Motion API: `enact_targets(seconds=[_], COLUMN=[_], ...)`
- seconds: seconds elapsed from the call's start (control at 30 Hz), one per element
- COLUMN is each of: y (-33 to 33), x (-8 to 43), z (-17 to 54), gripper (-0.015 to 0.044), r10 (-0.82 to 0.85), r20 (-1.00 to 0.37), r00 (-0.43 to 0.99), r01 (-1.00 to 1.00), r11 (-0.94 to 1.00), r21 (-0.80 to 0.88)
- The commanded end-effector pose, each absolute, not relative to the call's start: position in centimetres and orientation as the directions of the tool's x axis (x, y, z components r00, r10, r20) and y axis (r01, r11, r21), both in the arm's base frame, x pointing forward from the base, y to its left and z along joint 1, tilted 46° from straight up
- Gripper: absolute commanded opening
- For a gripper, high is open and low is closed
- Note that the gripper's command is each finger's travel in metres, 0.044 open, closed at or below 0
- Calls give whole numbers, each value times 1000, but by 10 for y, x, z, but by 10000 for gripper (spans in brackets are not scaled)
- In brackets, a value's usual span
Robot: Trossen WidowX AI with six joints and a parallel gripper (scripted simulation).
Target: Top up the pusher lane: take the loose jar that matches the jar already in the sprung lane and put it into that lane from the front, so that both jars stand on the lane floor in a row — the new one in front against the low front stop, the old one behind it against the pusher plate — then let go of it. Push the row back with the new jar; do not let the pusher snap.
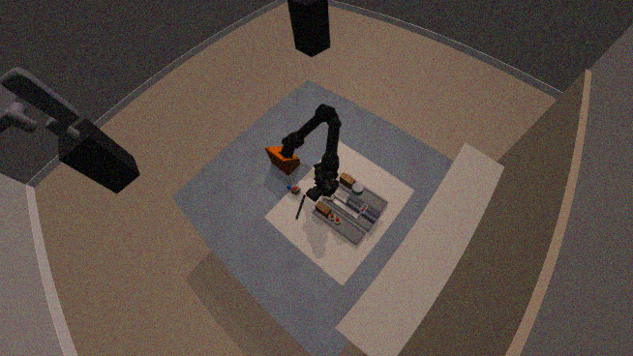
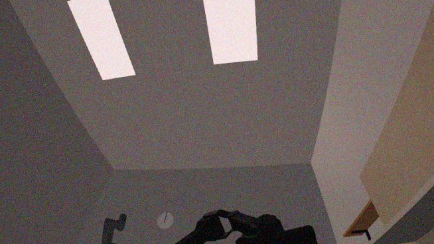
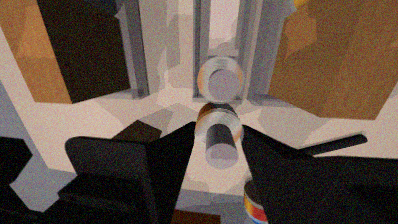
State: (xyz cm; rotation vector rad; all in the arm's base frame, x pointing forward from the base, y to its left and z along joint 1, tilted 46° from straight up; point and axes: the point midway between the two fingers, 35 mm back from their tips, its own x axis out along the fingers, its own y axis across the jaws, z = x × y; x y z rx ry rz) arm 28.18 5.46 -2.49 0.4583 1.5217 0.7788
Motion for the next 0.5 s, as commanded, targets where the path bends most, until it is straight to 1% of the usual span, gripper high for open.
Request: enact_targets(seconds=[0.0,0.47], y=[55,56], x=[288,294], z=[-24,-23], gripper=[0,0], r10=[700,700], r20=[-706,-706], r00=[-110,-109], r01=[-167,-167], r11=[687,687], r21=[707,707])
